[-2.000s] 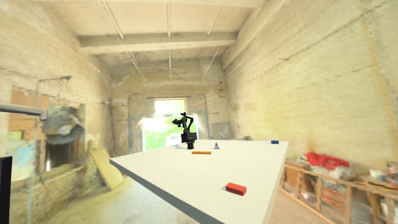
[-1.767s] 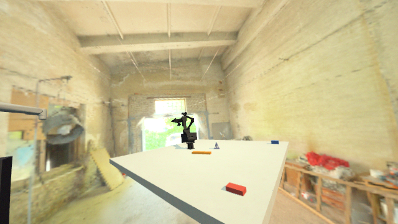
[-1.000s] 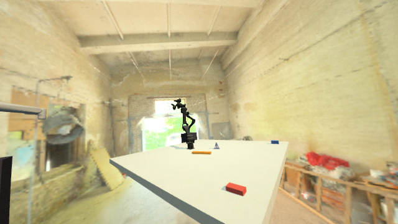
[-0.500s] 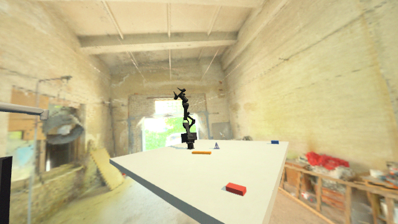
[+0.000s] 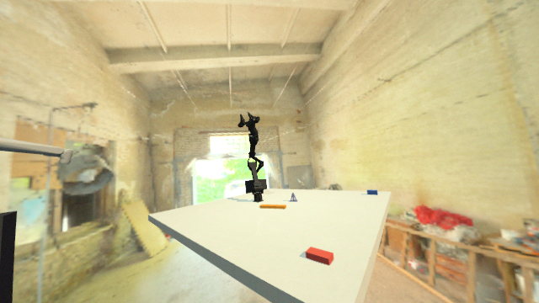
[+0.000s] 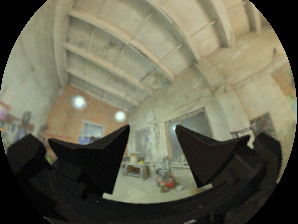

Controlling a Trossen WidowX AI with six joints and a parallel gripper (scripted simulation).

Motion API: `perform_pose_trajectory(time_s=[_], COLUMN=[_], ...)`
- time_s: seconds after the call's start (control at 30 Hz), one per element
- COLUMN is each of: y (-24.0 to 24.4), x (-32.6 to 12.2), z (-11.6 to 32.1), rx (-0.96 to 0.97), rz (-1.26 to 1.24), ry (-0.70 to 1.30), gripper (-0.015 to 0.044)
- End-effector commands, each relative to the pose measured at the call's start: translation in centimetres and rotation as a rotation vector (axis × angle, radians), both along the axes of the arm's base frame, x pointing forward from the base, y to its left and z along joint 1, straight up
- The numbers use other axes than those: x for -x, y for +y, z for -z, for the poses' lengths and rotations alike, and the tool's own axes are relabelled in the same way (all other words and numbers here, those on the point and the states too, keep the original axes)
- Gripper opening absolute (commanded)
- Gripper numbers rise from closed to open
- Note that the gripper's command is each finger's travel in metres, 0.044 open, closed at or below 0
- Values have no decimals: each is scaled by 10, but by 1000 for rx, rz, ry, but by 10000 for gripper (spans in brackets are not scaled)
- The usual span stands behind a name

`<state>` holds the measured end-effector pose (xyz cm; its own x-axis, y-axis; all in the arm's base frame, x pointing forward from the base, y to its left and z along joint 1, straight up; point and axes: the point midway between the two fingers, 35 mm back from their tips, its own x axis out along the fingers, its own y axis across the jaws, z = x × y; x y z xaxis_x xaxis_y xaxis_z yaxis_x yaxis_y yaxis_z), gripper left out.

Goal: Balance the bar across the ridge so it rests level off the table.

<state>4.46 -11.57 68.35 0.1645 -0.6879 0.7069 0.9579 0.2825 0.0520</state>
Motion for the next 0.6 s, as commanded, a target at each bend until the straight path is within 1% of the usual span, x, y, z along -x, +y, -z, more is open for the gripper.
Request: perform_pose_trajectory(time_s=[0.0, 0.13, 0.3, 0.43, 0.57], y=[-26, -52, -76, -90, -97], x=[-53, -107, -165, -202, -228], z=[27, 67, 129, 185, 246], rx=[-68, -147, -249, -334, -423], rz=[-14, -42, -90, -139, -197], ry=[195, 409, 674, 882, 1085], gripper=[315, 315, 315, 315, 315])
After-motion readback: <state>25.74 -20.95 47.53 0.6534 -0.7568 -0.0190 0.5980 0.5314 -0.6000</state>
